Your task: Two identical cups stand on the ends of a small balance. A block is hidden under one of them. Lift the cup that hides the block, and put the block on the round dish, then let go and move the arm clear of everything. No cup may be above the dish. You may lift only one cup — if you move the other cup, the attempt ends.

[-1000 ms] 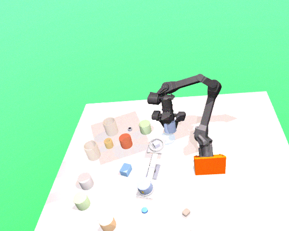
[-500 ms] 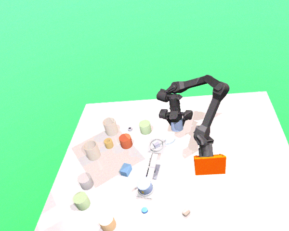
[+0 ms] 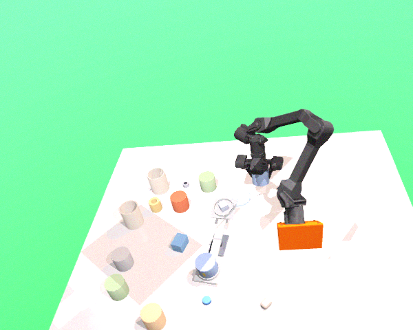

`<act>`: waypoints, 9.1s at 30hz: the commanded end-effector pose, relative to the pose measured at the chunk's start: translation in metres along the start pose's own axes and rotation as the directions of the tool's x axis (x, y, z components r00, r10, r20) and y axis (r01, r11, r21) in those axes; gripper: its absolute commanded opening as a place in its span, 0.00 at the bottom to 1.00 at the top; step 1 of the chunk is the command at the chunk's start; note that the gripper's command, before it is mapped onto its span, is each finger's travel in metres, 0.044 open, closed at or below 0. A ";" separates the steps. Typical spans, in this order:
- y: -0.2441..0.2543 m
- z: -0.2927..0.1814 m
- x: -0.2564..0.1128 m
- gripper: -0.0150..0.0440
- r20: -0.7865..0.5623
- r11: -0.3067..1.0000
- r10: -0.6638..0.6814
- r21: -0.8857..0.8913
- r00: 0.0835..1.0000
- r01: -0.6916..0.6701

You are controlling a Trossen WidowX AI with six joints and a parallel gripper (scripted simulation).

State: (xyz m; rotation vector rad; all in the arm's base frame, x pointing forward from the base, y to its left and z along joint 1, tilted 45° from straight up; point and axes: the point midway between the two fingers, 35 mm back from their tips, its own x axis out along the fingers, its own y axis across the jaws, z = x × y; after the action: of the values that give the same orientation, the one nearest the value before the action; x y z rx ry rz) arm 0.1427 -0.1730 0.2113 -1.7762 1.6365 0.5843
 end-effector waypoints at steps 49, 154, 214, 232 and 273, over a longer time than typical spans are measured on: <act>0.001 0.000 -0.005 1.00 -0.002 1.000 -0.008 -0.004 1.000 0.008; -0.113 0.192 -0.034 0.69 0.013 -0.760 -0.006 0.650 1.000 -0.013; -0.114 0.182 -0.091 0.25 0.027 -0.758 0.001 0.652 1.000 -0.017; -0.115 0.130 -0.047 0.25 0.059 -0.759 0.003 0.650 0.998 -0.036; -0.090 0.057 0.042 0.25 0.002 -0.761 -0.009 0.649 1.000 -0.008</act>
State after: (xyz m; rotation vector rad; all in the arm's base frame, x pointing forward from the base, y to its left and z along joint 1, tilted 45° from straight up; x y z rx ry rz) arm 0.2413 -0.1593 0.1590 0.1553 0.9214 -1.1137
